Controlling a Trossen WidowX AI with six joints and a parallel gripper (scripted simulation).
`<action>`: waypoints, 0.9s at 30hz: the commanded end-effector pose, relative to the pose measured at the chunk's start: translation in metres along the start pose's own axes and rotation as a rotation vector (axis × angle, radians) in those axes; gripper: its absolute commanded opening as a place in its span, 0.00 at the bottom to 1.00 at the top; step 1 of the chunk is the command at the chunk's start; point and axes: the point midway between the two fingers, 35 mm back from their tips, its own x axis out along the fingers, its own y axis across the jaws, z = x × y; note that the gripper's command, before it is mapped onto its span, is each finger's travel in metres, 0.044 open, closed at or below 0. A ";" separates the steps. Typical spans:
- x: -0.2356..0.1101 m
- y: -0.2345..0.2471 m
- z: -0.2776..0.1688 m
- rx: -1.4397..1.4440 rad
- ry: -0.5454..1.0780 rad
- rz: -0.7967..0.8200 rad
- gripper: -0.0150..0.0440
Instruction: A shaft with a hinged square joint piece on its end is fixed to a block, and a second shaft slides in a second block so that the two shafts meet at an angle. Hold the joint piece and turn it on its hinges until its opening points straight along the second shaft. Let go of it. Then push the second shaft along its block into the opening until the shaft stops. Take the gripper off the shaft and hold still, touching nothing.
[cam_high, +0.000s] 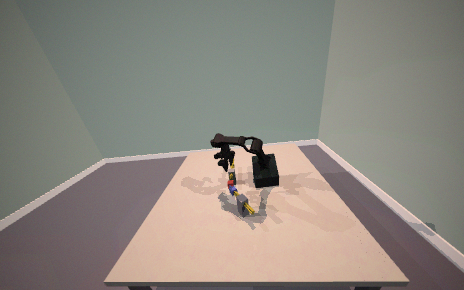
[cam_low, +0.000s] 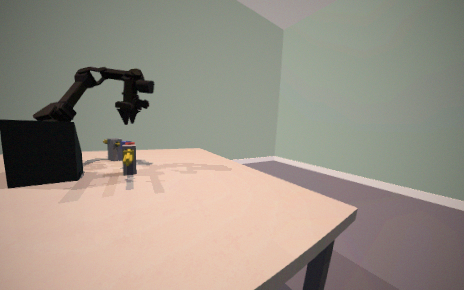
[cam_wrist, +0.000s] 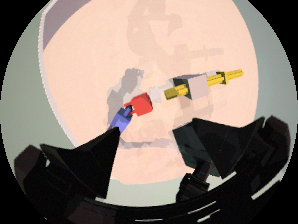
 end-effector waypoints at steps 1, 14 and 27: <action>0.005 -0.010 0.003 0.131 0.026 0.040 1.00; 0.020 -0.035 0.012 0.527 0.115 0.146 1.00; 0.035 -0.057 0.017 0.947 0.232 0.251 1.00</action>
